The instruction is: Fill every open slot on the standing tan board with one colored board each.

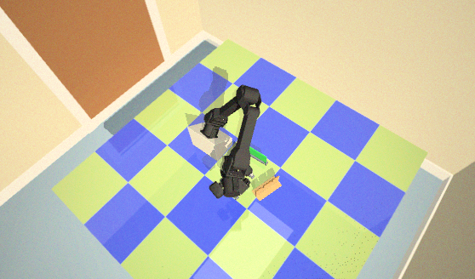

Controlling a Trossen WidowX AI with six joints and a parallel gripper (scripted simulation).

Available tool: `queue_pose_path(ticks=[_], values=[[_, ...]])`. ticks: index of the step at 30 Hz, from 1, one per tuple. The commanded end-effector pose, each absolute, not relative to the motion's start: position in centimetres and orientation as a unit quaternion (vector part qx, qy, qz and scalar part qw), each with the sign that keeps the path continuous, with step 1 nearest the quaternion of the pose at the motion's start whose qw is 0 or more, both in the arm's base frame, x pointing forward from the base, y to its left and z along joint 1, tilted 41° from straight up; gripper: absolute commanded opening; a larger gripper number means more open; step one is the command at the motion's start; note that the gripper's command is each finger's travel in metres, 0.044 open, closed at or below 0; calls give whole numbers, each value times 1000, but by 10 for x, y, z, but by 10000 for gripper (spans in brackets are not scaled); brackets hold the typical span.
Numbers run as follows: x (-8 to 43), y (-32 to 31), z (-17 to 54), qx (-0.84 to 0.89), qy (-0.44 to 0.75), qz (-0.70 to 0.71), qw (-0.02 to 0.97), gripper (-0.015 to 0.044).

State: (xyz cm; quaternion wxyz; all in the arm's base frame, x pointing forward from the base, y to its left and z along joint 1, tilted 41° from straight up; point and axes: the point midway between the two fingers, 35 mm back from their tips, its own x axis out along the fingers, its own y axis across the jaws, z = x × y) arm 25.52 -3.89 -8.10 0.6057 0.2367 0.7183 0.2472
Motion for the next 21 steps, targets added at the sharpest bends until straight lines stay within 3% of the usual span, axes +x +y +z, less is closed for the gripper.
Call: queue_pose_path(ticks=[1,21], values=[[258,-47,-72,231,717,247,610,0],[284,-44,-54,228,717,240,614,0]])
